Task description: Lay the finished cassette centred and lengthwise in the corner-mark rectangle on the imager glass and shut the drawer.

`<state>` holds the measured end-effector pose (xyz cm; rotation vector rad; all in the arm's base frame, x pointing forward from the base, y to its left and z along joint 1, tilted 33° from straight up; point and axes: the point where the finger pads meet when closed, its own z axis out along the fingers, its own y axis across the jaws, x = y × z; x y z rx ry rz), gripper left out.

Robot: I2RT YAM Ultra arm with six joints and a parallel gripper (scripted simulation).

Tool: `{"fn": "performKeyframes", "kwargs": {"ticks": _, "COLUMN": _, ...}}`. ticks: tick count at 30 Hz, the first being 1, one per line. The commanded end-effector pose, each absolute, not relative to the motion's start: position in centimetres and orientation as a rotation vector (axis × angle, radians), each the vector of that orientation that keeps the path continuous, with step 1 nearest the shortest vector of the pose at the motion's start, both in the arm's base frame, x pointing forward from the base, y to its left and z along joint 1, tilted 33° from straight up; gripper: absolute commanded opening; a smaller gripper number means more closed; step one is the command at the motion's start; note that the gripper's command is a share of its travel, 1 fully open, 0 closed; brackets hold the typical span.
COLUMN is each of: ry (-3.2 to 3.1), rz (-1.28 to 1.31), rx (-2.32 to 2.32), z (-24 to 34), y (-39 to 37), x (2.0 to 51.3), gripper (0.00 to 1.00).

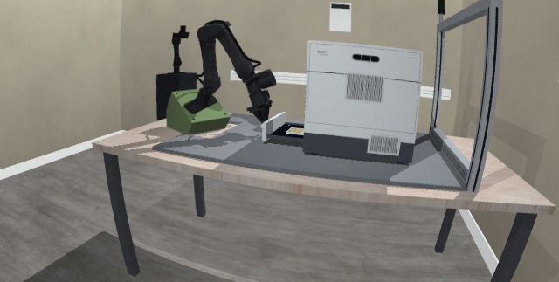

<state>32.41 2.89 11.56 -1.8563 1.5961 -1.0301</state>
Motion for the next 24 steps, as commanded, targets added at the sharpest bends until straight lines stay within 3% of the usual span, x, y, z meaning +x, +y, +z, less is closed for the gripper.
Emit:
{"fn": "performKeyframes", "kwargs": {"ticks": 1, "ry": 1.562, "rz": -1.045, "rx": -1.820, "z": 13.0, "y": 3.3, "x": 34.1, "gripper": 0.00}}
{"fn": "performKeyframes", "kwargs": {"ticks": 24, "ry": 1.559, "rz": -1.043, "rx": -1.821, "z": 13.7, "y": 3.6, "x": 35.3, "gripper": 0.00}}
